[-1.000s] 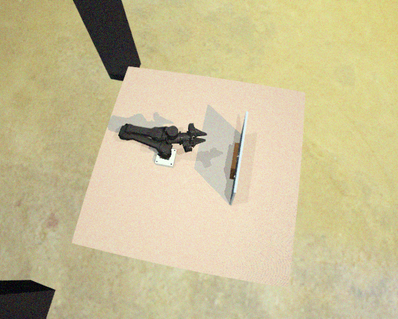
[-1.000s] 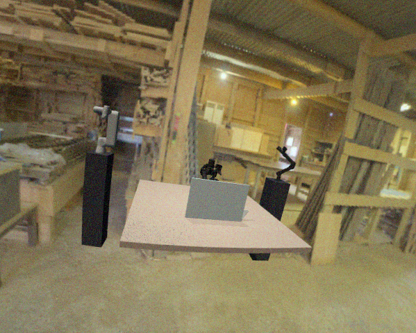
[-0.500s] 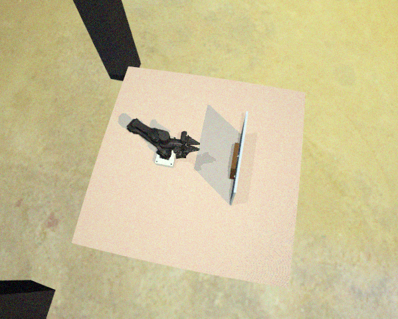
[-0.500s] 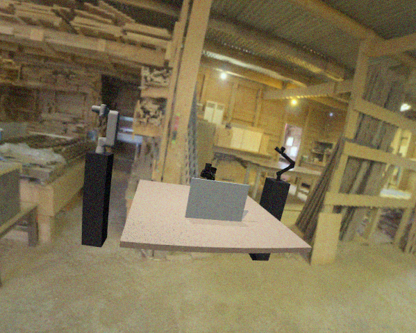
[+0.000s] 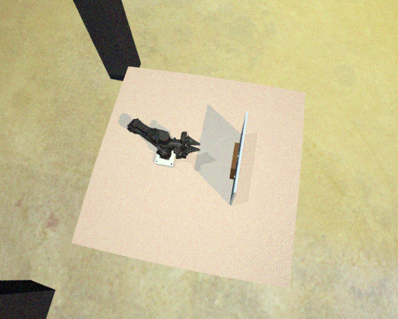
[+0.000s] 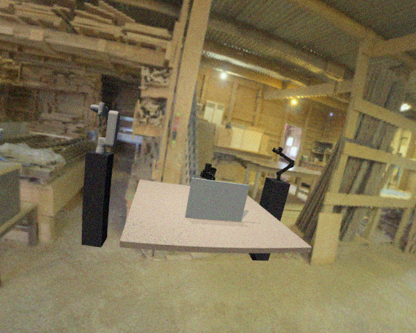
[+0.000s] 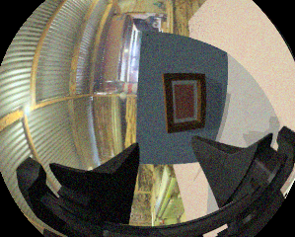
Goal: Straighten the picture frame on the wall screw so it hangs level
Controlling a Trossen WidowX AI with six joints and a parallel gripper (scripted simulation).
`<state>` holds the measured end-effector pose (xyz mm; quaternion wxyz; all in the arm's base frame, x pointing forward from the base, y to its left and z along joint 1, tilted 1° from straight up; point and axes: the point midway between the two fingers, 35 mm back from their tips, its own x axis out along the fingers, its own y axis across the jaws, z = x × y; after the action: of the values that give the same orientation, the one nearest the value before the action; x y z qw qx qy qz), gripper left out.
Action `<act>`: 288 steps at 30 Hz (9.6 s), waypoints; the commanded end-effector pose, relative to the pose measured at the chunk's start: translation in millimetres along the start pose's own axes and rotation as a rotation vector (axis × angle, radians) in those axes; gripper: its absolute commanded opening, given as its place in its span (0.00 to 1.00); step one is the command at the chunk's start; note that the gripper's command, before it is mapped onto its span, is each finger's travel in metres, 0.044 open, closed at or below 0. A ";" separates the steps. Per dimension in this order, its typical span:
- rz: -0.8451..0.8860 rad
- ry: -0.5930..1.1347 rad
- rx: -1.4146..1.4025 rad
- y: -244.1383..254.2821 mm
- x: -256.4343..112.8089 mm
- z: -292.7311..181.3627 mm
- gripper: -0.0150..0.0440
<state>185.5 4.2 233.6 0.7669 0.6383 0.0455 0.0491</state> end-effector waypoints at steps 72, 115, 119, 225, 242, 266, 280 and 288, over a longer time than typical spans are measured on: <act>0.000 -0.003 0.000 -0.8 4.9 2.5 0.69; 0.031 -0.074 0.007 -33.7 149.1 5.5 0.69; 0.032 -0.074 0.007 -36.4 158.3 5.4 0.69; 0.035 -0.075 0.007 -33.8 197.9 8.6 0.25; 0.035 -0.075 0.007 -30.2 197.7 8.3 0.25; 0.035 -0.075 0.008 -27.2 197.6 8.3 0.25; 0.035 -0.075 0.008 -25.5 197.6 8.3 0.25; 0.035 -0.075 0.008 -24.5 197.6 8.3 0.25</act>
<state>382.7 18.2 204.4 0.7654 0.6425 0.0118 0.0347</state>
